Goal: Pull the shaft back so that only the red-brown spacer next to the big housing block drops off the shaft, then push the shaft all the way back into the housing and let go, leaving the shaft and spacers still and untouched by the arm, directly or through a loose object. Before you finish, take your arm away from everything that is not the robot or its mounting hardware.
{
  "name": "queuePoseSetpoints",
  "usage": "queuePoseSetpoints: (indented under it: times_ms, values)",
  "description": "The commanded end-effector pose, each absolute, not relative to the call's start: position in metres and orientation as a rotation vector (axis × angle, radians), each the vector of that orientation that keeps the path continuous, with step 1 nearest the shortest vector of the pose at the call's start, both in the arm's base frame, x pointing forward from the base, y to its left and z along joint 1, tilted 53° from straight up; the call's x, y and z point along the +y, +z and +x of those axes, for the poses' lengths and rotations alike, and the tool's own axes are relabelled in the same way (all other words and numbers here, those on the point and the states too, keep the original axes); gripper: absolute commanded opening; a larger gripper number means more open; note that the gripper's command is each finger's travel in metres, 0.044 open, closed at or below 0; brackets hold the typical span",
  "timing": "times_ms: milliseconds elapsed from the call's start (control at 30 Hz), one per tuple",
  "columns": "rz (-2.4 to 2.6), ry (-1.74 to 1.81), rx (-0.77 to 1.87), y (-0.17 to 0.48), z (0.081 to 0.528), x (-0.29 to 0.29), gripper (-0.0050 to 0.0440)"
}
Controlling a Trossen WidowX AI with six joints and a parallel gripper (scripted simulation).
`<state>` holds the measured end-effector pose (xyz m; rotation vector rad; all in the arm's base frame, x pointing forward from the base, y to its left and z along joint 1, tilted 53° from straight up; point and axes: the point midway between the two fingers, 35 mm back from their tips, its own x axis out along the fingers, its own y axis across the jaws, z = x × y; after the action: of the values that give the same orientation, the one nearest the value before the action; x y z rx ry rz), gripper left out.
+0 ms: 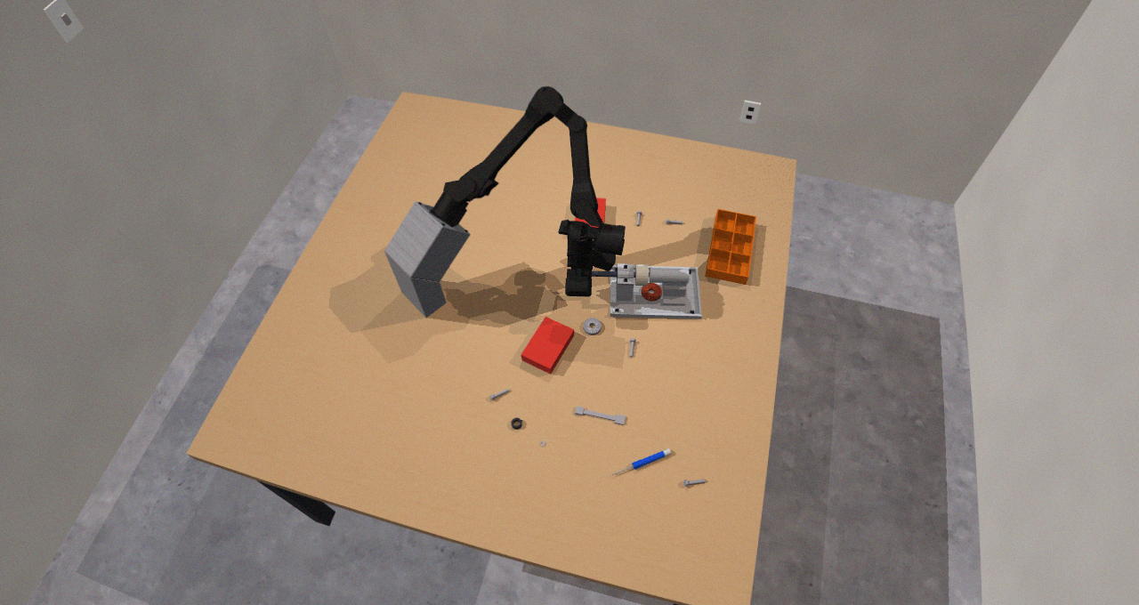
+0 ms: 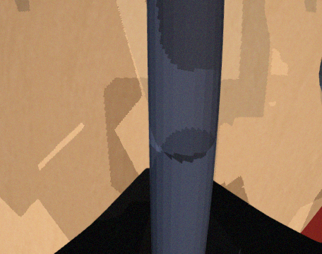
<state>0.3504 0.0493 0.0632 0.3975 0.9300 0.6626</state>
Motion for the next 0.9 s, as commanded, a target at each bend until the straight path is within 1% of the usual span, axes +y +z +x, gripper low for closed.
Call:
queuePoseSetpoints:
  times_ms: [0,867]
  values:
    - [0.394,0.661,0.925,0.0642,0.3522,0.0479,0.0000]
    - [0.394,0.661,0.925,0.0654,0.3545,0.0482,0.0000]
